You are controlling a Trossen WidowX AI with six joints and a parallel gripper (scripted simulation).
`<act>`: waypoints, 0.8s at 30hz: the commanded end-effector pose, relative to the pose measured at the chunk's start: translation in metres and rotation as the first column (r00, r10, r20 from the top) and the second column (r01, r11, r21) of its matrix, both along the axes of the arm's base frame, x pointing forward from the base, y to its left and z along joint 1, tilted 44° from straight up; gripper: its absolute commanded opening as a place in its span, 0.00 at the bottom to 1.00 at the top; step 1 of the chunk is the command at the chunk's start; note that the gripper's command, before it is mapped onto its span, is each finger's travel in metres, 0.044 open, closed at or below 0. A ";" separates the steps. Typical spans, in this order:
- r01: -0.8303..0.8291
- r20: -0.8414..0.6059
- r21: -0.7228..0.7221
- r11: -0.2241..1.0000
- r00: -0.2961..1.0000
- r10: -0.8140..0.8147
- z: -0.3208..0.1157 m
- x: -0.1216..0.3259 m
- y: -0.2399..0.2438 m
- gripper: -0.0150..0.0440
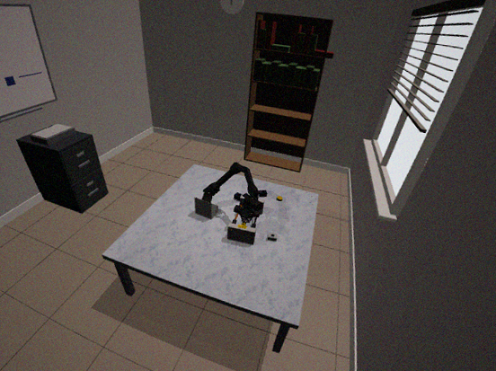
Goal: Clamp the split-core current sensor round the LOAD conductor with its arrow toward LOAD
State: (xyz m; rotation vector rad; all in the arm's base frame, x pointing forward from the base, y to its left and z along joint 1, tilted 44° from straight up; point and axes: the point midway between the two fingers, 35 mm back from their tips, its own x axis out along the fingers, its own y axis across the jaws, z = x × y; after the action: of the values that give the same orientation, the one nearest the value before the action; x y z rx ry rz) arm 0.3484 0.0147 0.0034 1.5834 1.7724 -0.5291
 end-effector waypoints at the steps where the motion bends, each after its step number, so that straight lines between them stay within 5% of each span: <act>1: -0.001 0.001 0.001 1.000 1.000 0.001 0.000 0.000 0.000 0.25; 13: -0.001 0.001 0.001 1.000 1.000 0.001 0.000 0.000 0.000 0.25; 24: 0.000 0.000 0.000 1.000 1.000 0.000 0.000 0.000 0.000 0.74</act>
State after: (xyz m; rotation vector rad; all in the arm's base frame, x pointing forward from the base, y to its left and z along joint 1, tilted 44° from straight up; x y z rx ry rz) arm 0.3483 0.0147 0.0033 1.5834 1.7725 -0.5291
